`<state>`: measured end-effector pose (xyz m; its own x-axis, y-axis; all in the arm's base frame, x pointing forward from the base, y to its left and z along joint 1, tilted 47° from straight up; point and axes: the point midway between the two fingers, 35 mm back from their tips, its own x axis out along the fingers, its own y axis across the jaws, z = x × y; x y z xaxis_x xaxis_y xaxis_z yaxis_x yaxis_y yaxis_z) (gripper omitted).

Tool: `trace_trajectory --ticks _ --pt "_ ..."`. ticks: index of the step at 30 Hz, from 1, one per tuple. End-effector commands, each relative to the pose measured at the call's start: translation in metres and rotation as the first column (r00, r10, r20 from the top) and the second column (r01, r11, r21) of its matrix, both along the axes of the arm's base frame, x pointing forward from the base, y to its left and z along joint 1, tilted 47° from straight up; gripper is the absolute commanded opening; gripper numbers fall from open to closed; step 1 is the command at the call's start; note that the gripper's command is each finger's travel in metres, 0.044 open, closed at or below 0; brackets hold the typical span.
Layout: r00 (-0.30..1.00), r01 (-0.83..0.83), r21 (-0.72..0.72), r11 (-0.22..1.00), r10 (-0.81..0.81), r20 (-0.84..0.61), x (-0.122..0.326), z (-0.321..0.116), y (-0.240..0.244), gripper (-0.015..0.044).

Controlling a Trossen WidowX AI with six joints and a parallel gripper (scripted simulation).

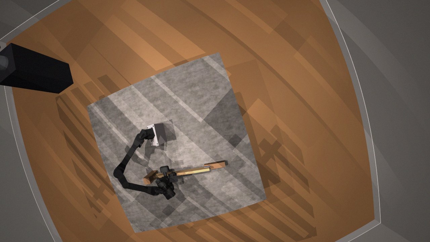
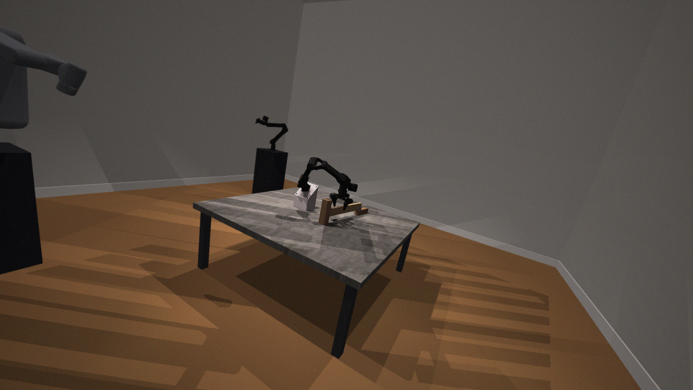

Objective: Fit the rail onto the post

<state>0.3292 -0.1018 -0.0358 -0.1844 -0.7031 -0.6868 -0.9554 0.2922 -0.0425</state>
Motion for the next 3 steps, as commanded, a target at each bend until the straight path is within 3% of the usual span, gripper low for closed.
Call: trace_trajectory --ticks 1,3 --pt "1.000 0.007 0.003 1.000 -0.007 0.002 -0.0005 -0.0006 0.0001 0.0440" --pt "1.000 0.007 0.003 1.000 -0.007 0.002 -0.0005 -0.0006 0.0001 0.0440"
